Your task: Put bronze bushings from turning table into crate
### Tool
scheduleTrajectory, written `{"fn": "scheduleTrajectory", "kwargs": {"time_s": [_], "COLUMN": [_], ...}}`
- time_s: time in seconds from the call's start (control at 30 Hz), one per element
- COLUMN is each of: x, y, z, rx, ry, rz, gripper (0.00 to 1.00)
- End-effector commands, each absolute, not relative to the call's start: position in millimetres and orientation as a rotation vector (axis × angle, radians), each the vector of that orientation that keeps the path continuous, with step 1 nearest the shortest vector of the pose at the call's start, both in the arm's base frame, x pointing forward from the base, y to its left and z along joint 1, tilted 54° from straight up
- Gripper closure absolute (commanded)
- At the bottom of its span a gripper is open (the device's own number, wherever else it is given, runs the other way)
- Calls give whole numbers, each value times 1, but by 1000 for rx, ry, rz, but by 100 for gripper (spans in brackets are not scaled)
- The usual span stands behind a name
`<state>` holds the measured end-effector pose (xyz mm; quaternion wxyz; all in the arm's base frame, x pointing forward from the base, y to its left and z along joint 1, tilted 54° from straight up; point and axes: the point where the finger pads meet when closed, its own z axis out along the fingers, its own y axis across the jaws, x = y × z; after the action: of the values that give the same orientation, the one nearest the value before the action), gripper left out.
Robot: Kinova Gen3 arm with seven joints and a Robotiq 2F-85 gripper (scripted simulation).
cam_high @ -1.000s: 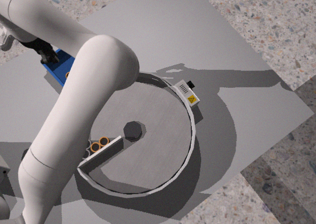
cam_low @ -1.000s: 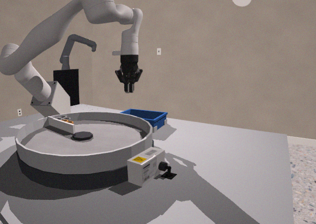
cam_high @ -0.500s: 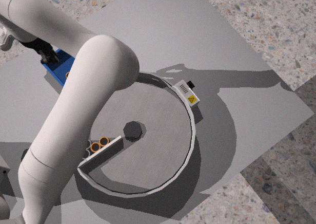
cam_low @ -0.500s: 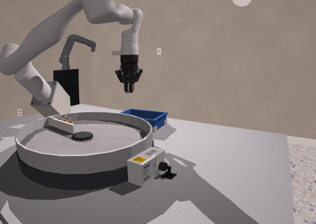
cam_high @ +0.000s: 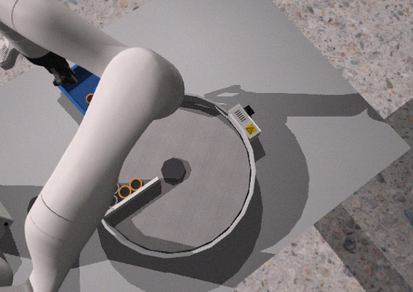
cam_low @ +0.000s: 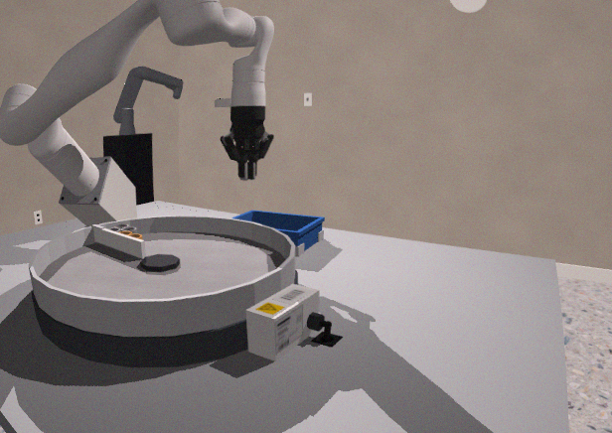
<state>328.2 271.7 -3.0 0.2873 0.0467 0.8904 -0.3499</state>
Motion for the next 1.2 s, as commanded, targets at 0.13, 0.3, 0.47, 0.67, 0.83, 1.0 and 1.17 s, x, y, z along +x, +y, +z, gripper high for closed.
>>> {"fn": "scheduleTrajectory", "kwargs": {"time_s": [0.13,0.3,0.47,0.67,0.83,1.0,1.17], "x": [326,326,326,321,321,321,317], "y": [240,240,240,203,203,203,174], "z": [29,29,29,62,62,62,88], "rx": [123,123,123,122,122,122,120], "ry": [2376,2376,2376,2376,2376,2376,2377], "rz": [-932,-932,-932,-933,-933,-933,-934], "gripper": [86,86,86,86,86,86,86]}}
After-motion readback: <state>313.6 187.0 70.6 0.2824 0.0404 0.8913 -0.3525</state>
